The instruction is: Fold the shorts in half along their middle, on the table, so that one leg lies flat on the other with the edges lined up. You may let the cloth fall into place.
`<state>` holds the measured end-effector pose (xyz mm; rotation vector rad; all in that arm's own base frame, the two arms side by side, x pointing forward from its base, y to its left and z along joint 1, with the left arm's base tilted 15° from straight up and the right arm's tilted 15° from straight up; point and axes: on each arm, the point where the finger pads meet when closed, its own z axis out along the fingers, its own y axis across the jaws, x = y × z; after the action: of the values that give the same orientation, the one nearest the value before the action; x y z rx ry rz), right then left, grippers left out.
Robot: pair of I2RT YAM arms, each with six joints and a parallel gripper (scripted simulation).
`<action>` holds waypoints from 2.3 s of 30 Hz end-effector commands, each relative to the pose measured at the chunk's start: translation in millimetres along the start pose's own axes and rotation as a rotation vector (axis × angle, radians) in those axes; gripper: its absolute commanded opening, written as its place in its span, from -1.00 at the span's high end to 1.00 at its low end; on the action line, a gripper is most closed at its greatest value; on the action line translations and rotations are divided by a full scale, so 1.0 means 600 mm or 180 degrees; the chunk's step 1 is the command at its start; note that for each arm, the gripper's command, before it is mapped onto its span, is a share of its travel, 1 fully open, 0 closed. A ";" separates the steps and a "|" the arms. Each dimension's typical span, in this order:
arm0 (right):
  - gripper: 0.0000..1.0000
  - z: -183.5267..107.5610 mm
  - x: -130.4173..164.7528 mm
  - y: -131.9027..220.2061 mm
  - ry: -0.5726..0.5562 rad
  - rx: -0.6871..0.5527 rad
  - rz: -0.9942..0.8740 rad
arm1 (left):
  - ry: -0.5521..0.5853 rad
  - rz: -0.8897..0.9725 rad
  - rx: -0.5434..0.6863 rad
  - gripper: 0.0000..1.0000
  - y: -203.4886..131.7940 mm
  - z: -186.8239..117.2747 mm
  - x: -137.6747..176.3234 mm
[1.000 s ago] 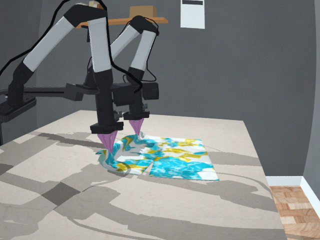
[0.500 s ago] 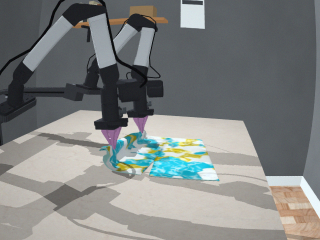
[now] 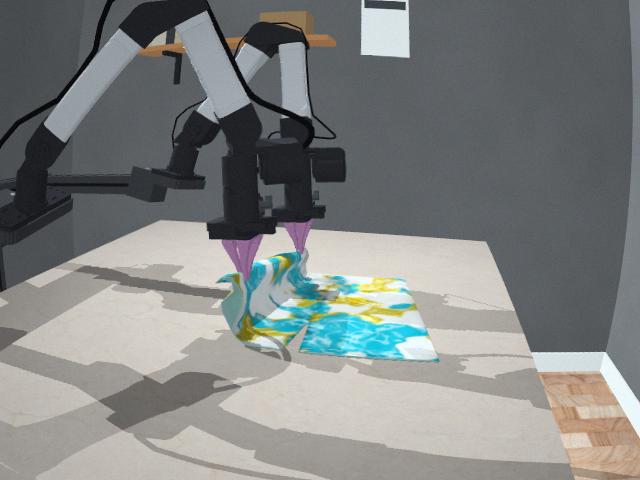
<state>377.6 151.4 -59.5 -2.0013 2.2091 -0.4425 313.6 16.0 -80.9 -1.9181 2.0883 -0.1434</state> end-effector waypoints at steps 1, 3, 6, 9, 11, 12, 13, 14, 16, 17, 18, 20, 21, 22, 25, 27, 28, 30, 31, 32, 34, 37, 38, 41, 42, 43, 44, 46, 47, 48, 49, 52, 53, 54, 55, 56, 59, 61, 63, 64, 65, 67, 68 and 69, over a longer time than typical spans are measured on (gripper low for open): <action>1.00 -0.006 0.013 0.010 0.0094 -0.0050 -0.0032 | -0.0106 -0.0065 -0.0002 1.00 0.003 -0.014 -0.015; 1.00 -0.008 0.012 -0.005 0.0068 -0.0006 0.0022 | -0.0107 -0.0073 0.0060 1.00 -0.008 -0.016 -0.016; 1.00 -0.044 0.002 -0.050 -0.0118 0.0311 -0.0056 | -0.0093 -0.0048 -0.0053 1.00 -0.009 -0.026 -0.010; 1.00 -0.069 -0.009 -0.078 -0.0274 0.0470 -0.0075 | -0.0102 -0.0086 -0.0085 1.00 -0.019 -0.035 -0.014; 1.00 -0.080 -0.009 -0.090 -0.0321 0.0555 -0.0092 | -0.0104 -0.0088 -0.0077 1.00 -0.031 -0.043 -0.013; 1.00 -0.085 -0.007 -0.097 -0.0315 0.0599 -0.0101 | -0.0100 -0.0073 -0.0075 1.00 -0.037 -0.048 -0.010; 1.00 -0.090 -0.007 -0.101 -0.0330 0.0631 -0.0112 | -0.0104 -0.0084 -0.0080 1.00 -0.041 -0.051 -0.011; 1.00 -0.091 -0.007 -0.100 -0.0363 0.0631 -0.0133 | -0.0116 -0.0124 -0.0095 1.00 -0.044 -0.054 -0.018; 1.00 -0.086 0.003 -0.094 -0.0276 0.0586 -0.0091 | -0.0124 -0.0150 0.0021 1.00 -0.063 -0.057 -0.023; 1.00 -0.086 0.003 -0.094 -0.0276 0.0586 -0.0091 | -0.0124 -0.0150 0.0021 1.00 -0.063 -0.057 -0.023; 1.00 -0.086 0.003 -0.094 -0.0276 0.0586 -0.0091 | -0.0124 -0.0150 0.0021 1.00 -0.063 -0.057 -0.023; 1.00 -0.084 0.012 -0.081 -0.0249 0.0536 -0.0104 | -0.0117 -0.0121 -0.0137 1.00 -0.057 -0.070 -0.016; 1.00 -0.084 0.012 -0.081 -0.0248 0.0533 -0.0104 | -0.0121 -0.0128 -0.0129 1.00 -0.062 -0.074 -0.017; 1.00 -0.091 0.007 -0.093 -0.0272 0.0582 -0.0089 | -0.0128 -0.0159 0.0016 1.00 -0.076 -0.070 -0.024; 1.00 -0.098 0.003 -0.108 -0.0329 0.0762 -0.0165 | -0.0128 -0.0165 -0.0012 1.00 -0.072 -0.069 -0.025; 1.00 -0.117 -0.002 -0.133 -0.0391 0.0922 -0.0179 | -0.0129 -0.0168 0.0002 1.00 -0.075 -0.070 -0.025; 1.00 -0.127 -0.005 -0.144 -0.0420 0.1001 -0.0185 | -0.0129 -0.0167 0.0004 1.00 -0.076 -0.071 -0.025; 1.00 -0.130 -0.001 -0.144 -0.0433 0.1054 -0.0226 | -0.0129 -0.0161 0.0003 1.00 -0.075 -0.071 -0.025; 1.00 -0.137 -0.003 -0.153 -0.0455 0.1116 -0.0237 | -0.0129 -0.0161 0.0002 1.00 -0.075 -0.071 -0.025; 1.00 -0.143 -0.003 -0.160 -0.0474 0.1172 -0.0248 | -0.0147 -0.0208 0.0067 1.00 -0.084 -0.079 -0.028; 1.00 -0.138 0.001 -0.149 -0.0444 0.1074 -0.0197 | -0.0138 -0.0188 0.0052 1.00 -0.082 -0.077 -0.027; 1.00 -0.134 0.005 -0.144 -0.0445 0.1074 -0.0219 | -0.0149 -0.0190 0.0237 1.00 -0.106 -0.091 -0.019; 1.00 -0.136 0.005 -0.145 -0.0447 0.1077 -0.0220 | -0.0167 -0.0233 0.0276 1.00 -0.112 -0.096 -0.026; 1.00 -0.147 0.002 -0.155 -0.0443 0.1089 -0.0204 | -0.0201 -0.0294 0.0362 1.00 -0.123 -0.108 -0.035; 1.00 -0.148 0.002 -0.157 -0.0447 0.1098 -0.0179 | -0.0207 -0.0299 0.0389 1.00 -0.127 -0.111 -0.036; 1.00 -0.148 0.003 -0.157 -0.0448 0.1100 -0.0199 | -0.0185 -0.0250 0.0329 1.00 -0.120 -0.104 -0.033; 1.00 -0.153 0.003 -0.167 -0.0426 0.1139 -0.0287 | -0.0185 -0.0230 0.0306 1.00 -0.117 -0.100 -0.033; 1.00 -0.132 0.001 -0.166 -0.0379 0.1073 -0.0354 | -0.0185 -0.0230 0.0311 1.00 -0.117 -0.109 -0.034; 1.00 -0.123 -0.001 -0.167 -0.0361 0.1050 -0.0383 | -0.0161 -0.0320 0.0241 1.00 -0.116 -0.117 -0.021; 1.00 -0.129 -0.001 -0.173 -0.0365 0.1083 -0.0396 | -0.0164 -0.0354 0.0235 1.00 -0.117 -0.120 -0.022; 1.00 -0.145 -0.001 -0.182 -0.0393 0.1154 -0.0367 | -0.0172 -0.0405 0.0242 1.00 -0.122 -0.124 -0.027; 1.00 -0.161 -0.001 -0.186 -0.0439 0.1207 -0.0287 | -0.0180 -0.0346 0.0341 1.00 -0.132 -0.122 -0.033; 1.00 -0.145 0.001 -0.175 -0.0405 0.1135 -0.0317 | -0.0178 -0.0346 0.0277 1.00 -0.126 -0.116 -0.031; 1.00 -0.125 -0.005 -0.194 -0.0397 0.1190 -0.0394 | -0.0181 -0.0359 0.0317 1.00 -0.130 -0.122 -0.034; 1.00 -0.124 -0.006 -0.199 -0.0396 0.1207 -0.0414 | -0.0181 -0.0360 0.0323 1.00 -0.130 -0.123 -0.034; 1.00 -0.122 -0.007 -0.204 -0.0395 0.1217 -0.0433 | -0.0176 -0.0405 0.0105 1.00 -0.113 -0.086 -0.029; 1.00 -0.116 -0.008 -0.219 -0.0386 0.1248 -0.0477 | -0.0173 -0.0469 0.0115 1.00 -0.120 -0.083 -0.030; 1.00 -0.144 -0.001 -0.214 -0.0394 0.1234 -0.0398 | -0.0176 -0.0460 0.0230 1.00 -0.135 -0.096 -0.033; 1.00 -0.154 0.001 -0.221 -0.0411 0.1290 -0.0379 | -0.0177 -0.0466 0.0311 1.00 -0.142 -0.114 -0.036; 1.00 -0.154 0.001 -0.221 -0.0412 0.1292 -0.0378 | -0.0177 -0.0466 0.0311 1.00 -0.142 -0.115 -0.036; 1.00 -0.154 0.001 -0.221 -0.0412 0.1292 -0.0378 | -0.0177 -0.0467 0.0312 1.00 -0.143 -0.115 -0.036; 1.00 -0.155 0.000 -0.222 -0.0414 0.1297 -0.0377 | -0.0177 -0.0446 0.0090 1.00 -0.125 -0.075 -0.031; 1.00 -0.155 0.000 -0.222 -0.0414 0.1297 -0.0377 | -0.0177 -0.0446 0.0090 1.00 -0.125 -0.075 -0.031; 1.00 -0.155 0.000 -0.222 -0.0414 0.1297 -0.0377 | -0.0177 -0.0446 0.0090 1.00 -0.125 -0.075 -0.031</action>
<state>465.8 161.4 37.2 -1.9459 1.7680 -0.6248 368.2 6.5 -15.2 -2.0155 1.9623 -0.2014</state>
